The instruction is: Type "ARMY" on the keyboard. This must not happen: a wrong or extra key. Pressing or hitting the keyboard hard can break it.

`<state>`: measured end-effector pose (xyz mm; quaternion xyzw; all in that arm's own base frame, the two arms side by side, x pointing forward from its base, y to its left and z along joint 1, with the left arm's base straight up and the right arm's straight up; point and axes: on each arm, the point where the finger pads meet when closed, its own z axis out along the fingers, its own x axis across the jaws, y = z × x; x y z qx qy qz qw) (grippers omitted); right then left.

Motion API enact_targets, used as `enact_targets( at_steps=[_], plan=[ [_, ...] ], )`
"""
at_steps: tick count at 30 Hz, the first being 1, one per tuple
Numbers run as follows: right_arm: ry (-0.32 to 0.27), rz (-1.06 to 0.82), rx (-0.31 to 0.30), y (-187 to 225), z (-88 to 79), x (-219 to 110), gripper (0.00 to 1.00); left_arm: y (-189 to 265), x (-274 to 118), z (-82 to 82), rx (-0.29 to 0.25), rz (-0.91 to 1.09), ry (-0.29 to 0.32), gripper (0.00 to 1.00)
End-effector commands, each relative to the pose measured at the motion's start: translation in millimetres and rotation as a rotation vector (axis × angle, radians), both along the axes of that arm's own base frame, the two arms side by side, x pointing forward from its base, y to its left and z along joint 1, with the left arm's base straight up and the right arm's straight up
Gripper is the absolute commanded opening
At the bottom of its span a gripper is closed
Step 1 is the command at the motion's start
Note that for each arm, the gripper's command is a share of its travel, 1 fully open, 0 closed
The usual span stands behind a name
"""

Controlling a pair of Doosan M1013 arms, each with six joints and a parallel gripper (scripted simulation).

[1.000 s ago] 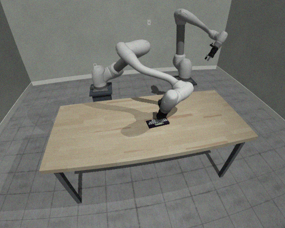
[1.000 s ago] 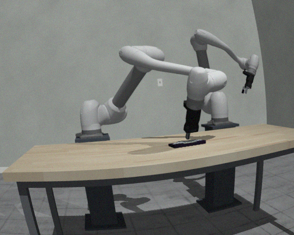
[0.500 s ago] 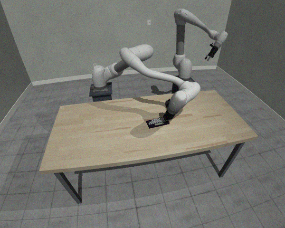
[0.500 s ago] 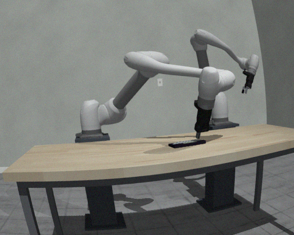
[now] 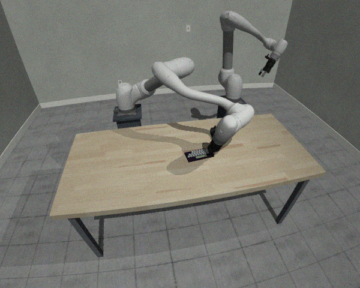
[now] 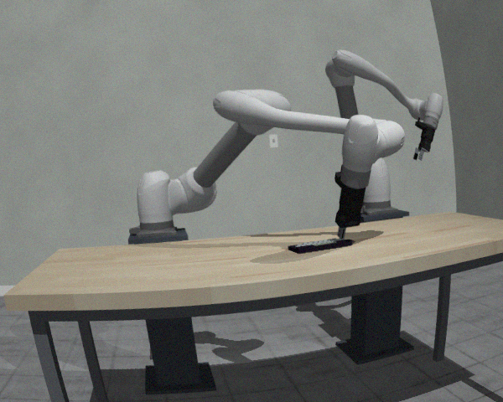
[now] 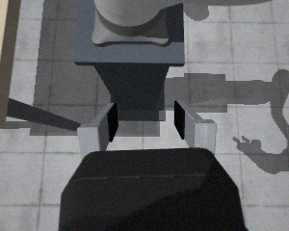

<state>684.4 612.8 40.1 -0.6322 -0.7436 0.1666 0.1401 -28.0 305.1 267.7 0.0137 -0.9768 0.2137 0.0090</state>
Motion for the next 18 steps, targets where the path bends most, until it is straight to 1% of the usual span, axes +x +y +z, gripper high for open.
enact_targets(
  at_steps=[1, 18],
  plan=[
    [-0.006, -0.011, 0.009, 5.6, -0.2, 1.9, 0.00, -3.0, 0.6, 1.3, -0.005, 0.006, -0.001, 1.00],
    [-0.004, -0.010, 0.007, 4.9, -2.3, 1.0, 0.00, -3.0, 0.6, 1.3, -0.005, 0.006, -0.001, 1.00]
  ],
)
